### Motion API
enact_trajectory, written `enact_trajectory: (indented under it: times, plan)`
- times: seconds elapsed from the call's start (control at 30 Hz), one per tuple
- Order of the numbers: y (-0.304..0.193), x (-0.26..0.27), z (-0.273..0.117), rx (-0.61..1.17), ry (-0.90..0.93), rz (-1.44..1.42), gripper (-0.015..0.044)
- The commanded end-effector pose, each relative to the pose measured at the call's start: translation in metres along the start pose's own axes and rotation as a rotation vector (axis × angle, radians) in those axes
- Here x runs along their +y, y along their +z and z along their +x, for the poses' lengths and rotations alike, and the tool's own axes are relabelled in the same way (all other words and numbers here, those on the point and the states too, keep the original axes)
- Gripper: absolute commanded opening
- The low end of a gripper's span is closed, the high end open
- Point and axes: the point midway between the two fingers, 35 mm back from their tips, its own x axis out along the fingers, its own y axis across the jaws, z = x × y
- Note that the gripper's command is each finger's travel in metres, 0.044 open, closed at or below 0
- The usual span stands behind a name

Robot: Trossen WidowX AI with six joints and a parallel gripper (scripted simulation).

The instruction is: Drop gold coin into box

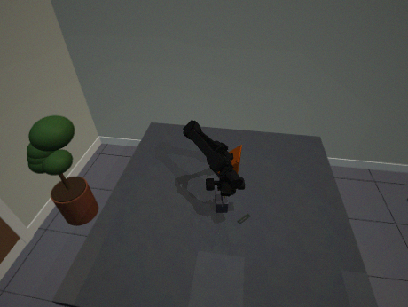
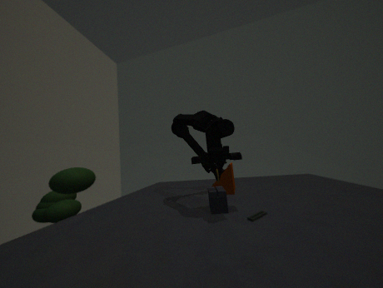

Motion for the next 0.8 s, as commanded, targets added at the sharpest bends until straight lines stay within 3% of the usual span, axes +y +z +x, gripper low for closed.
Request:
enact_trajectory:
  times: [0.0, 0.77]
  plan:
    - [-0.0066, -0.0066, 0.0007, -0.004, -0.003, -0.003, 0.0]
    - [-0.0121, -0.0106, 0.0015, 0.002, -0.001, -0.008, 0.0]
